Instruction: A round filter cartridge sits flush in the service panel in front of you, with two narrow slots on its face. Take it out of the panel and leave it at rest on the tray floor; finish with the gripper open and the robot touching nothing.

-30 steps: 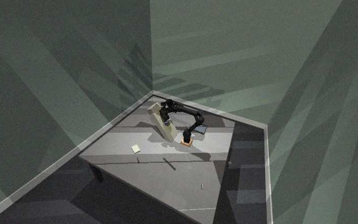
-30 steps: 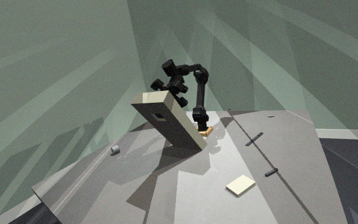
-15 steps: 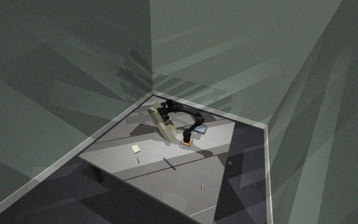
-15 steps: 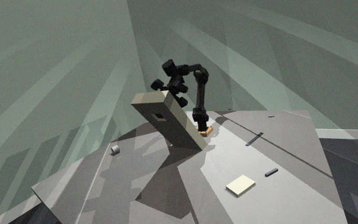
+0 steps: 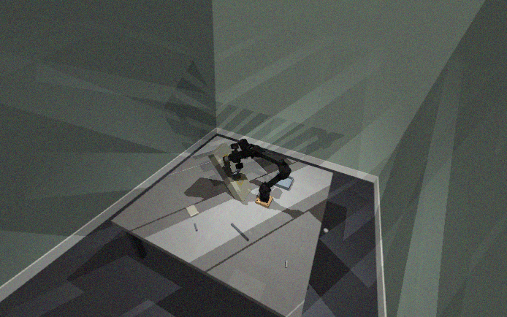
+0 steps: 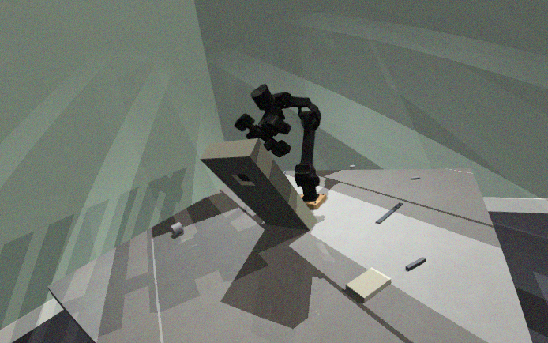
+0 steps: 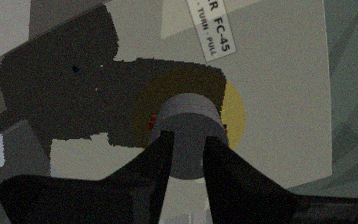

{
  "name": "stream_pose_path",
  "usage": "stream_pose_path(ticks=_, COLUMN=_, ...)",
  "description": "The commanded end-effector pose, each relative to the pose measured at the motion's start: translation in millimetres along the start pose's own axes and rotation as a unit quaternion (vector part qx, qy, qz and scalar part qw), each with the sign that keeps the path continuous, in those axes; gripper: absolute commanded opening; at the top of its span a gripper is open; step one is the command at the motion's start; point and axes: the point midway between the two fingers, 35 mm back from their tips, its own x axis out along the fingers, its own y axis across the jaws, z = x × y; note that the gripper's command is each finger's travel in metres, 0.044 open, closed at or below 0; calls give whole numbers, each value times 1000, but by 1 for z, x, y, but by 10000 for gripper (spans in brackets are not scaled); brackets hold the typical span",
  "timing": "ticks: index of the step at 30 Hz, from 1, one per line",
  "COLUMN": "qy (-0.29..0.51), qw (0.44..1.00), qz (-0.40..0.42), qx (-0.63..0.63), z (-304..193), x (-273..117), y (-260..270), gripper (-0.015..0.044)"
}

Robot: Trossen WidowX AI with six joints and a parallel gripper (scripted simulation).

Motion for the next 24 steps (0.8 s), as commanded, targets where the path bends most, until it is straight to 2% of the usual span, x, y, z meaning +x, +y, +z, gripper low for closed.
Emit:
stream_pose_path(ticks=1, qy=5, qw=1000, qz=-2, qx=0, z=-2, x=-33, y=0, gripper=0)
stream_pose_path(ticks=9, qy=5, qw=1000, qz=-2, qx=0, z=-3, x=-38, y=3, gripper=0)
stream_pose_path(ticks=24, qy=6, qw=1000, qz=-1, qx=0, z=-23, x=-33, y=45, gripper=0)
